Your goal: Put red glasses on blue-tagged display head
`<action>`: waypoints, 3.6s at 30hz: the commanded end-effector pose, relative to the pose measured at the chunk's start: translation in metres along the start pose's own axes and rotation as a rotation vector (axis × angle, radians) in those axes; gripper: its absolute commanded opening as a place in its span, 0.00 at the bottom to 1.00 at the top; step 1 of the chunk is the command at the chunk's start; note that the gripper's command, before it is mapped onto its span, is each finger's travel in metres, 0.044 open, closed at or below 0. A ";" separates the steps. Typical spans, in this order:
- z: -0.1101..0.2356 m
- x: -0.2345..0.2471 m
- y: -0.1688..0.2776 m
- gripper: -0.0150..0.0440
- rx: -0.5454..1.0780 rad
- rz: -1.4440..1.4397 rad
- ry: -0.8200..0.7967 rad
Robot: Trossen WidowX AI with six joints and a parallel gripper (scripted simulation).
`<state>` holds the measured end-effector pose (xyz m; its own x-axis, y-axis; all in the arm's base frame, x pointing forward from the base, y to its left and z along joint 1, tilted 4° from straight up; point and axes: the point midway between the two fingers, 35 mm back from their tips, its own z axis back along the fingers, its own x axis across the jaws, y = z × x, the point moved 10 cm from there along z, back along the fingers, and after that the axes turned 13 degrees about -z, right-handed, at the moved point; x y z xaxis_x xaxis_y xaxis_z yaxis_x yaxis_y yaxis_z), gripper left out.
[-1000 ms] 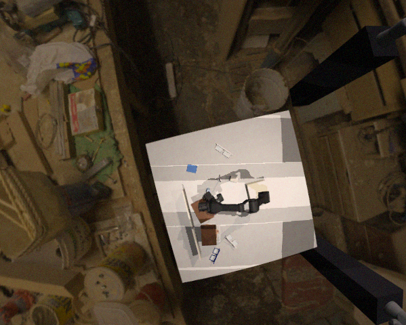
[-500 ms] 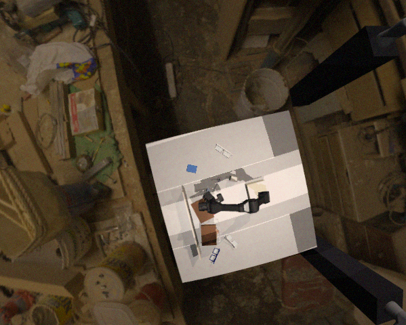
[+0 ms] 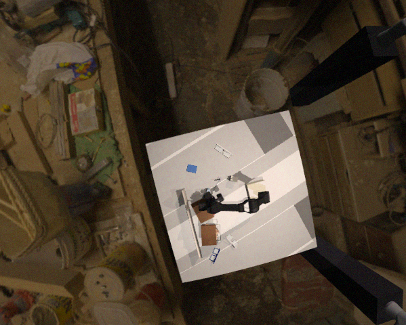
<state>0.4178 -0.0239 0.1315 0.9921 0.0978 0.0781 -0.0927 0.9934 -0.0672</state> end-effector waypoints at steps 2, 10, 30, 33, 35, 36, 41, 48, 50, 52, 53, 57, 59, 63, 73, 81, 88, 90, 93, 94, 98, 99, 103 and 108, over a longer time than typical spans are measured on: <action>-0.002 0.000 0.000 0.25 -0.002 -0.002 0.002; -0.002 0.000 0.000 0.25 -0.002 -0.002 0.002; -0.002 0.000 0.000 0.25 -0.002 -0.002 0.002; -0.002 0.000 0.000 0.25 -0.002 -0.002 0.002; -0.002 0.000 0.000 0.25 -0.002 -0.002 0.002; -0.002 0.000 0.000 0.25 -0.002 -0.002 0.002; -0.002 0.000 0.000 0.25 -0.002 -0.002 0.002; -0.002 0.000 0.000 0.25 -0.002 -0.002 0.002; -0.002 0.000 0.000 0.25 -0.002 -0.002 0.002; -0.002 0.000 0.000 0.25 -0.002 -0.002 0.002; -0.002 0.000 0.000 0.25 -0.002 -0.002 0.002; -0.002 0.000 0.000 0.25 -0.002 -0.002 0.002; -0.002 0.000 0.000 0.25 -0.002 -0.002 0.002; -0.002 0.000 0.000 0.25 -0.002 -0.002 0.002; -0.002 0.000 0.000 0.25 -0.002 -0.002 0.002; -0.002 0.000 0.000 0.25 -0.002 -0.002 0.002; -0.002 0.000 0.000 0.25 -0.002 -0.002 0.002; -0.002 0.000 0.000 0.25 -0.002 -0.002 0.002; -0.002 0.000 0.000 0.25 -0.002 -0.002 0.002; -0.002 0.000 0.000 0.25 -0.002 -0.002 0.002; -0.002 0.000 0.000 0.25 0.000 -0.001 0.001; -0.002 0.000 0.000 0.25 -0.001 -0.001 0.001; -0.005 0.000 0.000 0.25 -0.002 -0.002 0.002; -0.006 0.000 0.000 0.25 -0.002 -0.002 0.002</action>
<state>0.4189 -0.0241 0.1297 0.9917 0.0974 0.0840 -0.0918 0.9934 -0.0681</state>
